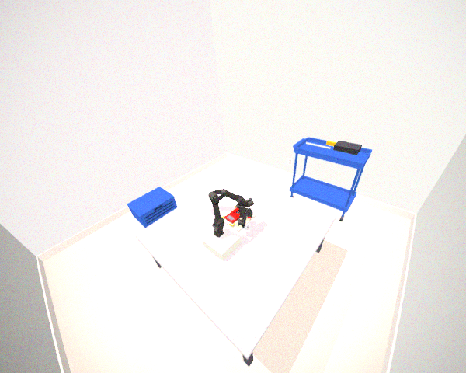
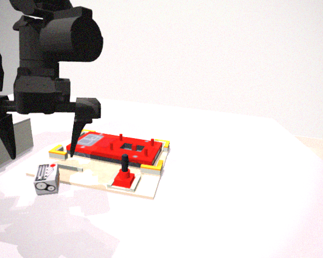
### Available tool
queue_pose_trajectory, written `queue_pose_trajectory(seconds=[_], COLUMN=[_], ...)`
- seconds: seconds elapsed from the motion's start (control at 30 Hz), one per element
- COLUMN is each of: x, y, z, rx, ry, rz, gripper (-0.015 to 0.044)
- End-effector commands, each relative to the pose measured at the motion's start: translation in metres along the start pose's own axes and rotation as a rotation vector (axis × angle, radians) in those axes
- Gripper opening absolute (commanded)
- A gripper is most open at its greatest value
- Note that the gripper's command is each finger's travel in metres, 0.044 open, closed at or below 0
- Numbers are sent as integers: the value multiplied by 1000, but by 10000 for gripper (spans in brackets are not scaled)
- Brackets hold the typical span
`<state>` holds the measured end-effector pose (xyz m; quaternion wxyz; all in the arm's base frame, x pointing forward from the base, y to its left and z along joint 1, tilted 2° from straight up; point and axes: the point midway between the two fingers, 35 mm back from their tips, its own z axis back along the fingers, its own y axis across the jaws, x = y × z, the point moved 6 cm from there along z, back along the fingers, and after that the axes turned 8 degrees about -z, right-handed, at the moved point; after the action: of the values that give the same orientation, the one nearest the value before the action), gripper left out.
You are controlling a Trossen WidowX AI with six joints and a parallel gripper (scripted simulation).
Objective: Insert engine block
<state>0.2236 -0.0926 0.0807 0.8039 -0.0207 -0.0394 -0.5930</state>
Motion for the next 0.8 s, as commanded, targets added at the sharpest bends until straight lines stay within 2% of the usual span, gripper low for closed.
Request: queue_pose_trajectory(seconds=[0.0, 0.23, 0.43, 0.77], x=[10, 12, 11, 10], y=[-1, 1, 2, 2], z=[9, 8, -8, -17], rx=[24, 24, 24, 24], ry=[96, 96, 96, 96], rz=[-5, -5, -5, -5], gripper=[440, 440, 440, 440])
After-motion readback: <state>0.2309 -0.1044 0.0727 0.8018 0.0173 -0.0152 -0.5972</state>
